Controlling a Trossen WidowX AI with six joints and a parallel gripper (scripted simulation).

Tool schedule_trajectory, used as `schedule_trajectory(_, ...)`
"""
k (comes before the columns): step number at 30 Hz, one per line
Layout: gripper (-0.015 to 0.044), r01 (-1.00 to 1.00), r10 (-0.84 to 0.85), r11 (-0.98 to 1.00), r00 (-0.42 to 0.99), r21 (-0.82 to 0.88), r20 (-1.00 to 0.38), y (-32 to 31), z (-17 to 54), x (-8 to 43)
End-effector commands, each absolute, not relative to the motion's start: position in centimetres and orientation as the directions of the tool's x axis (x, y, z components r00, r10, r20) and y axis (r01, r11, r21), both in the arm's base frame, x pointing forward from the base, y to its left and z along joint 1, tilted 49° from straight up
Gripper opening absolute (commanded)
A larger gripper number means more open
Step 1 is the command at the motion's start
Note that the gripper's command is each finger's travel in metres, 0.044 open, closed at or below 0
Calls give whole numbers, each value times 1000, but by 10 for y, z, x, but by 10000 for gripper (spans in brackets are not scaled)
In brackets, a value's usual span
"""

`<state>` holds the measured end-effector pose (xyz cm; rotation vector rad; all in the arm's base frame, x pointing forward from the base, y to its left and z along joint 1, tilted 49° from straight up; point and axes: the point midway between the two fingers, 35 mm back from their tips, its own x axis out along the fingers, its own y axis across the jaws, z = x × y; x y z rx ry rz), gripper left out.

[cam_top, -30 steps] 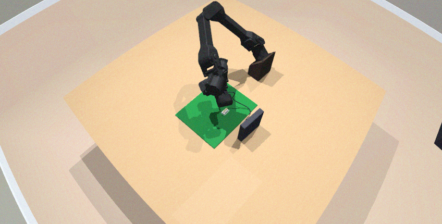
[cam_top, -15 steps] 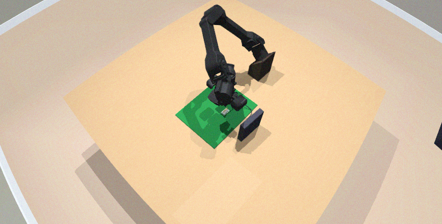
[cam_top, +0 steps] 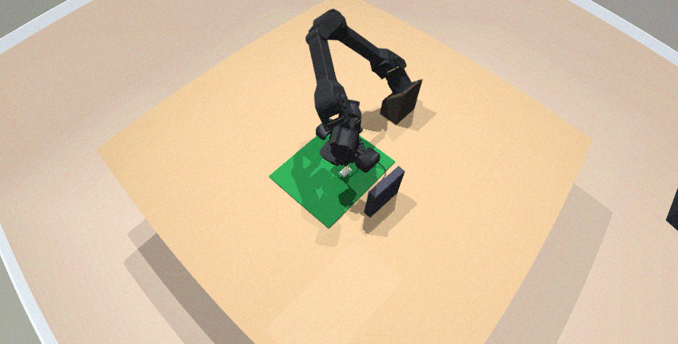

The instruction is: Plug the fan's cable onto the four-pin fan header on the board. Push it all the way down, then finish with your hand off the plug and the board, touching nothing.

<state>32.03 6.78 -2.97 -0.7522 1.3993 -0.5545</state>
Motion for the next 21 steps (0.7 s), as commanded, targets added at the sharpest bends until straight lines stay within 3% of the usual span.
schedule_trajectory(1, 0, -92, -740, 657, 110, -748, -663, 70, -31, 322)
schedule_trajectory(21, 0, -92, -741, 656, 110, -749, -663, 53, -44, 328)
